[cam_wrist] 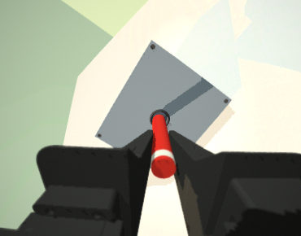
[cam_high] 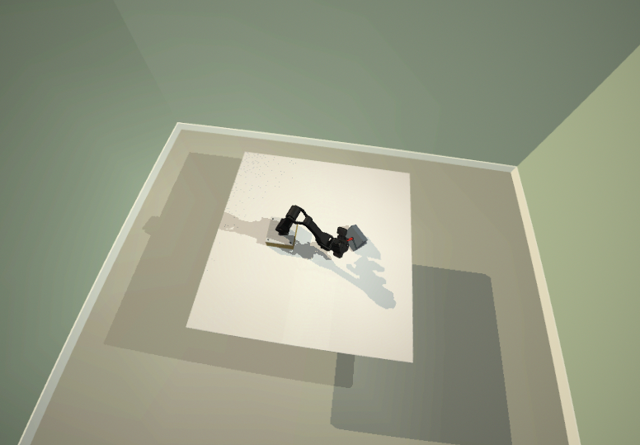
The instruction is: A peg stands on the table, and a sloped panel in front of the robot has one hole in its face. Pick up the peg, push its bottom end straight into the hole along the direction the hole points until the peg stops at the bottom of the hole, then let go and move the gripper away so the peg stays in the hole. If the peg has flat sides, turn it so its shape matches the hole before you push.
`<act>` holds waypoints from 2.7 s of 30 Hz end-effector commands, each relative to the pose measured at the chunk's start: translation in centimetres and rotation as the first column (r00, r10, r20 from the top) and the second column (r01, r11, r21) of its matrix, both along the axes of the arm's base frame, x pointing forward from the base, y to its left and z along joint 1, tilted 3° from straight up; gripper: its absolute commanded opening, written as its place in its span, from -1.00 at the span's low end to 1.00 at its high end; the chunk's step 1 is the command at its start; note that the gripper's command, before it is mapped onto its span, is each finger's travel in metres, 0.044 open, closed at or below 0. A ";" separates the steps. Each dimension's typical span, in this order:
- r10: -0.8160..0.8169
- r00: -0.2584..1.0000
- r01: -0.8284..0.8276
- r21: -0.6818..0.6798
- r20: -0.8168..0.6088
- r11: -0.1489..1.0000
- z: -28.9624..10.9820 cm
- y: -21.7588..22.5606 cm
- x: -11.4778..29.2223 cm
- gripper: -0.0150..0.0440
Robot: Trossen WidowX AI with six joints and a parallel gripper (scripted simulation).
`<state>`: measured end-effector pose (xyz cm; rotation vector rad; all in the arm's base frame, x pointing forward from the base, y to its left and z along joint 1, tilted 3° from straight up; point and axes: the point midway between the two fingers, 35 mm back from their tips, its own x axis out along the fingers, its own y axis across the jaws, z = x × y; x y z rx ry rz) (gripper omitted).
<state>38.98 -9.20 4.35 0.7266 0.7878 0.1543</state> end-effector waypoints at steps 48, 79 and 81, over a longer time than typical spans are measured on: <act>0.004 1.000 -0.004 0.001 -0.002 1.000 -0.9 0.3 0.7 -0.49; 0.004 1.000 -0.004 0.002 -0.001 1.000 -1.4 0.9 1.7 -0.49; 0.004 1.000 -0.004 0.002 -0.001 1.000 -1.5 1.0 1.8 -0.49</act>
